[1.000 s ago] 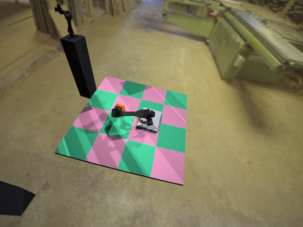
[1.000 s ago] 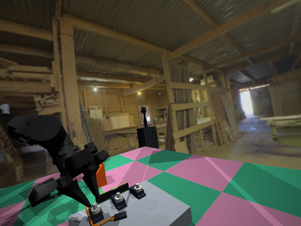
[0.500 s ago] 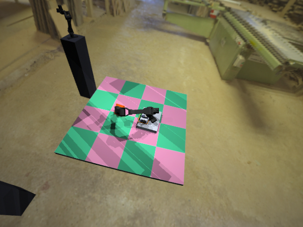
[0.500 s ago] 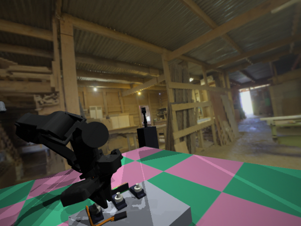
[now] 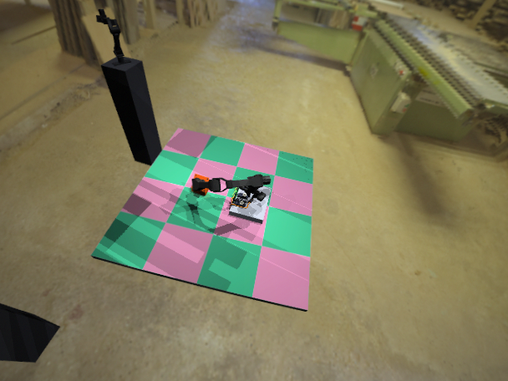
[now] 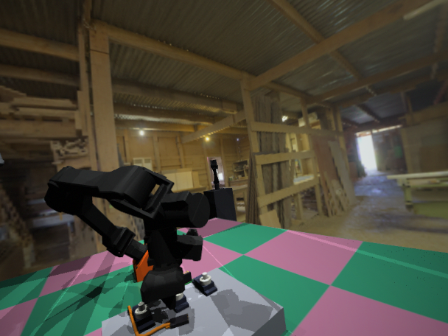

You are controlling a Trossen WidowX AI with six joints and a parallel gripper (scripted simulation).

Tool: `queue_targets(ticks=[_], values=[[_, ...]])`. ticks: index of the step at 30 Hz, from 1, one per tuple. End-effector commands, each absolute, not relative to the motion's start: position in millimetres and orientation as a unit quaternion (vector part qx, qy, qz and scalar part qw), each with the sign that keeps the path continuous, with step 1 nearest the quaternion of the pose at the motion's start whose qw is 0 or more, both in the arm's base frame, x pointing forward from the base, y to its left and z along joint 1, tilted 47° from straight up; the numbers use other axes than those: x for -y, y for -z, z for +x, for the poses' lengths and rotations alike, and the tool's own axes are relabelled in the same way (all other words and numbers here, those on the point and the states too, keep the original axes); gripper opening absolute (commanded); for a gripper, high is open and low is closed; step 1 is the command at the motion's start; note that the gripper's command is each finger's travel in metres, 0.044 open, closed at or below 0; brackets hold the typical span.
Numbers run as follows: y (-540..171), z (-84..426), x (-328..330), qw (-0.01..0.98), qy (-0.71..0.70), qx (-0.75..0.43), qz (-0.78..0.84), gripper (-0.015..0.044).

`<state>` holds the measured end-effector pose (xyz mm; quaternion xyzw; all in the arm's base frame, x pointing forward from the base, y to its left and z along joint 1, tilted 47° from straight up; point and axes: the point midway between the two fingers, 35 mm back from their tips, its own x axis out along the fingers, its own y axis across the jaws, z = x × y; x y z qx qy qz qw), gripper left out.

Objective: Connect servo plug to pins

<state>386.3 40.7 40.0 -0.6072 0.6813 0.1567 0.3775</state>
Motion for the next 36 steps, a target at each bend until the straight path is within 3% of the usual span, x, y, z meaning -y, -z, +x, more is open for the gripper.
queue_targets(ticks=[1,23,26,36], values=[[-41,388,-42,0.368,-0.159,-0.679,-0.615,0.0115],[-14,389,-13,0.367,-0.158,-0.679,-0.615,0.0115],[-14,389,-13,0.367,-0.158,-0.679,-0.615,0.0036],[-22,389,-23,0.368,-0.159,-0.679,-0.615,0.0]])
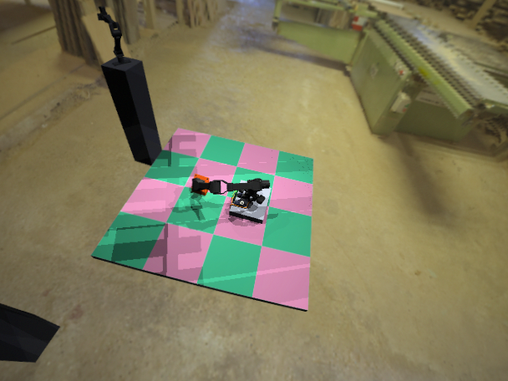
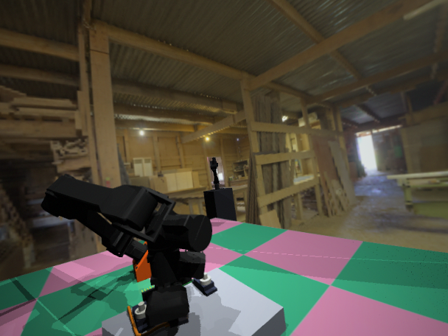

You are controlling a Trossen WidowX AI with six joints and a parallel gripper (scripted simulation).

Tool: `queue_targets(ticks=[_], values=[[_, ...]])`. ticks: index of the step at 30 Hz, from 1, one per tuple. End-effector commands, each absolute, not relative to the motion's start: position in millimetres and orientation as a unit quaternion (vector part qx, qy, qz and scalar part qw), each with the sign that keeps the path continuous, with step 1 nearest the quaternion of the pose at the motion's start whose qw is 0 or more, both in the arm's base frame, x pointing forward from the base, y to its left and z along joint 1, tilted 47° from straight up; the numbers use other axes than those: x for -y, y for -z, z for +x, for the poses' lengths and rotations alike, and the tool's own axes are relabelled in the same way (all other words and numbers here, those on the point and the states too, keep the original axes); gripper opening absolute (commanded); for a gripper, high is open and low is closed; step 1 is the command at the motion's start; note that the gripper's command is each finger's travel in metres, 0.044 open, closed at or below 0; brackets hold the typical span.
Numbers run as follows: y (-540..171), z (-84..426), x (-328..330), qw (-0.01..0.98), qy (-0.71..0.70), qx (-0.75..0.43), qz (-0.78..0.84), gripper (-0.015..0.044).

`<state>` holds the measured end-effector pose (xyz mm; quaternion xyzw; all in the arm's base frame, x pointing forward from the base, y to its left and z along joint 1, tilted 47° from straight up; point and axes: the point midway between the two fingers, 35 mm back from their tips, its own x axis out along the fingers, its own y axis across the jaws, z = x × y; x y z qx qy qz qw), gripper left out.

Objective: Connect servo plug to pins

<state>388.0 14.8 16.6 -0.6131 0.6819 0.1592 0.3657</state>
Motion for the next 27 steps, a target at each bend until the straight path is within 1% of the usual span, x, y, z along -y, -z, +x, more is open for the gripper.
queue_targets(ticks=[1,8,13,27], values=[[-25,389,-26,0.368,-0.159,-0.679,-0.615,0.0],[-51,388,-53,0.368,-0.159,-0.679,-0.615,0.0],[-54,385,-57,0.372,-0.155,-0.68,-0.612,0.0],[-47,335,-78,0.47,-0.048,-0.696,-0.541,0.0]])
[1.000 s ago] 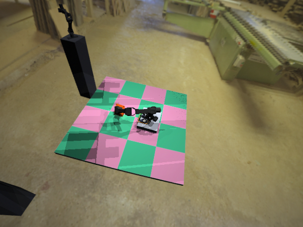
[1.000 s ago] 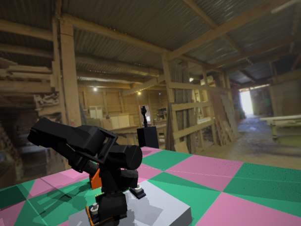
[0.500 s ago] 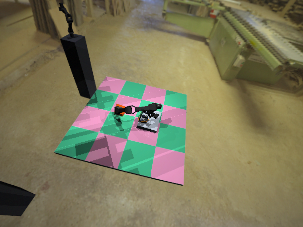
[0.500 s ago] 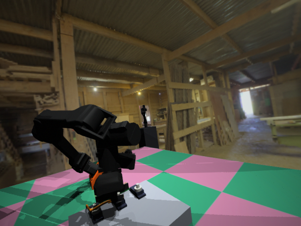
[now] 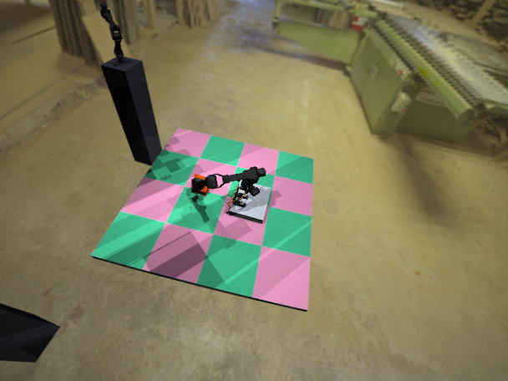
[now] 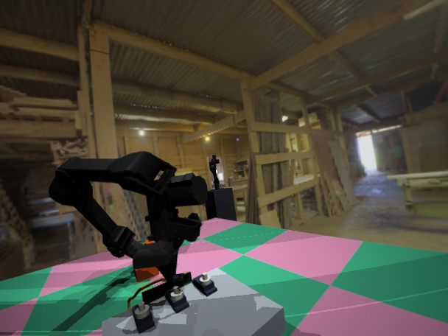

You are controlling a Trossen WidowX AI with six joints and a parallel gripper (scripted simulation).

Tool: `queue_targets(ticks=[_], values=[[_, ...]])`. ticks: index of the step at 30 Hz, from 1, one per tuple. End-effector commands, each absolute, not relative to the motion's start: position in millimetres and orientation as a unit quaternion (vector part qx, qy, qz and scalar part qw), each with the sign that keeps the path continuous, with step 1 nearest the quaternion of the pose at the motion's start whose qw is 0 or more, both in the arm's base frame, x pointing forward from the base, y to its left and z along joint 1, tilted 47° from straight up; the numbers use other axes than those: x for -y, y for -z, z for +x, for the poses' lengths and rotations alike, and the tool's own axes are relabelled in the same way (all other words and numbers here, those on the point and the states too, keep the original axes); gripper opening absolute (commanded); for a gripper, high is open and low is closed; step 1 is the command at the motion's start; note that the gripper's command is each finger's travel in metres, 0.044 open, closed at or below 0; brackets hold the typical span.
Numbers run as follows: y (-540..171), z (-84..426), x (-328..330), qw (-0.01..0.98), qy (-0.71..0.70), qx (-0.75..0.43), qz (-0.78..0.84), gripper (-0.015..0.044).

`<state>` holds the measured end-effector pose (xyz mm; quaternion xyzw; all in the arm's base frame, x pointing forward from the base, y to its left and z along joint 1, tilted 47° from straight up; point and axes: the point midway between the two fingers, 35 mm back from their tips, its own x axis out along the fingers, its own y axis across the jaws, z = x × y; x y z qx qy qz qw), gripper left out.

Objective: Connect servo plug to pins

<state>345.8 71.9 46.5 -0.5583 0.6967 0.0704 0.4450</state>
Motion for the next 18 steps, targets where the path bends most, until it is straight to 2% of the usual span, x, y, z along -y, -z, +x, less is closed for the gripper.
queue_targets(ticks=[1,18], values=[[-46,330,-79,0.477,-0.039,-0.697,-0.535,0.0],[-37,258,-87,0.58,0.111,-0.69,-0.418,0.0]])
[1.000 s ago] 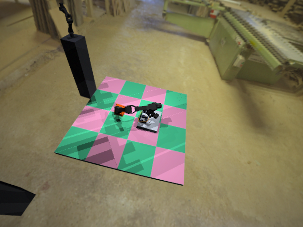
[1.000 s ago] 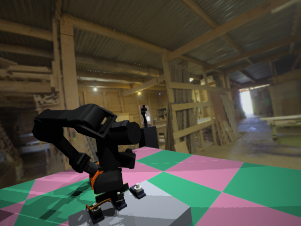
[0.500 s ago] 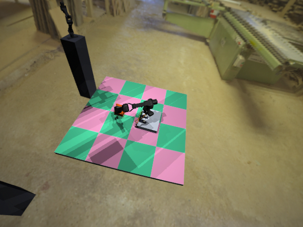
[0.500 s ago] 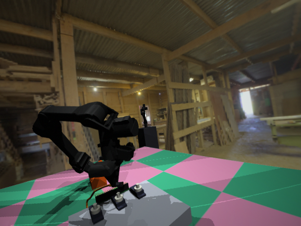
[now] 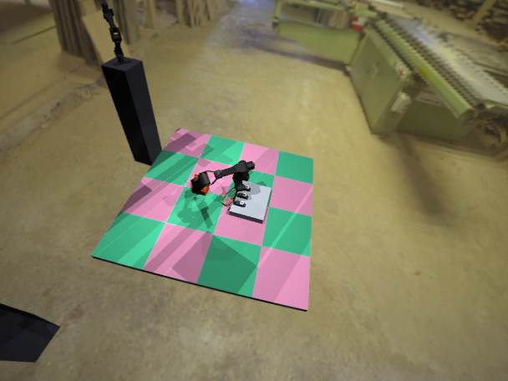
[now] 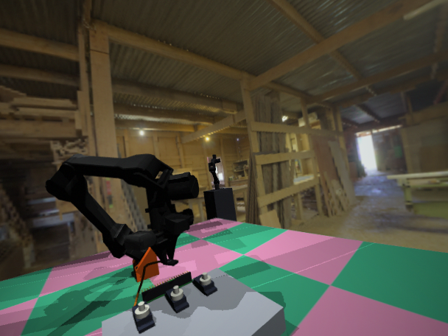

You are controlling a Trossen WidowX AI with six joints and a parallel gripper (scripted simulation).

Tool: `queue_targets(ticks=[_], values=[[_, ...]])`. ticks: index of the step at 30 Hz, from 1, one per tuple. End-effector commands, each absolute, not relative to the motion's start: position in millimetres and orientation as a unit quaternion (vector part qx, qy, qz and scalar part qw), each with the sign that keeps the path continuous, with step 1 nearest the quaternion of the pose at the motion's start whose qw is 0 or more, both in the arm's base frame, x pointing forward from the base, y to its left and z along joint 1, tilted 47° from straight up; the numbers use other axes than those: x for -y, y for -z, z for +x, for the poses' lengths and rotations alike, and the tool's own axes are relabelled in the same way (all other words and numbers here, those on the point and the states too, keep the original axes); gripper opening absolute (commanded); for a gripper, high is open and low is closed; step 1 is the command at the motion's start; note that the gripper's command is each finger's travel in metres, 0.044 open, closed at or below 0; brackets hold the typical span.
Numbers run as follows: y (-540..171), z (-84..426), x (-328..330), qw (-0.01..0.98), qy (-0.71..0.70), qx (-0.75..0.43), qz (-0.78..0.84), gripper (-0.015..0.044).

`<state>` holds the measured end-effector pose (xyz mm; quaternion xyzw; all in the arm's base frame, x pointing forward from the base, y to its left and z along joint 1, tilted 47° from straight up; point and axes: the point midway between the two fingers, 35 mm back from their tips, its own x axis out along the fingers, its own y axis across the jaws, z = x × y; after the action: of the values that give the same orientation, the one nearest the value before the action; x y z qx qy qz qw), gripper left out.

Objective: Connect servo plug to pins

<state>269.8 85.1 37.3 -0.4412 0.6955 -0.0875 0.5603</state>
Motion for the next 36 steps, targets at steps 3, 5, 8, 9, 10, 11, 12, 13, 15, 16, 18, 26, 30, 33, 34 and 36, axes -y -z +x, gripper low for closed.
queue_targets(ticks=[3,5,8,9,10,11,12,13,15,16,18,26,30,33,34,36], values=[[-35,244,-86,0.595,0.138,-0.686,-0.396,0.0],[-34,236,-85,0.604,0.156,-0.682,-0.381,0.0],[-33,223,-83,0.618,0.183,-0.676,-0.358,0.0],[-32,218,-82,0.622,0.192,-0.673,-0.35,0.0],[-32,214,-81,0.626,0.201,-0.671,-0.342,0.0],[-31,210,-80,0.631,0.21,-0.668,-0.334,0.0],[-30,205,-79,0.635,0.219,-0.665,-0.326,0.0],[-30,201,-78,0.638,0.228,-0.662,-0.319,0.0],[-29,193,-76,0.646,0.246,-0.656,-0.303,0.0],[-28,189,-75,0.649,0.253,-0.653,-0.296,0.0],[-28,186,-74,0.651,0.259,-0.651,-0.291,0.0],[-9,188,-55,0.651,0.259,-0.651,-0.291,0.0],[0,187,-45,0.651,0.26,-0.651,-0.291,0.0],[0,189,-45,0.651,0.26,-0.651,-0.291,0.0],[0,191,-45,0.652,0.26,-0.651,-0.291,0.0],[-1,198,-46,0.652,0.26,-0.651,-0.291,0.0]])
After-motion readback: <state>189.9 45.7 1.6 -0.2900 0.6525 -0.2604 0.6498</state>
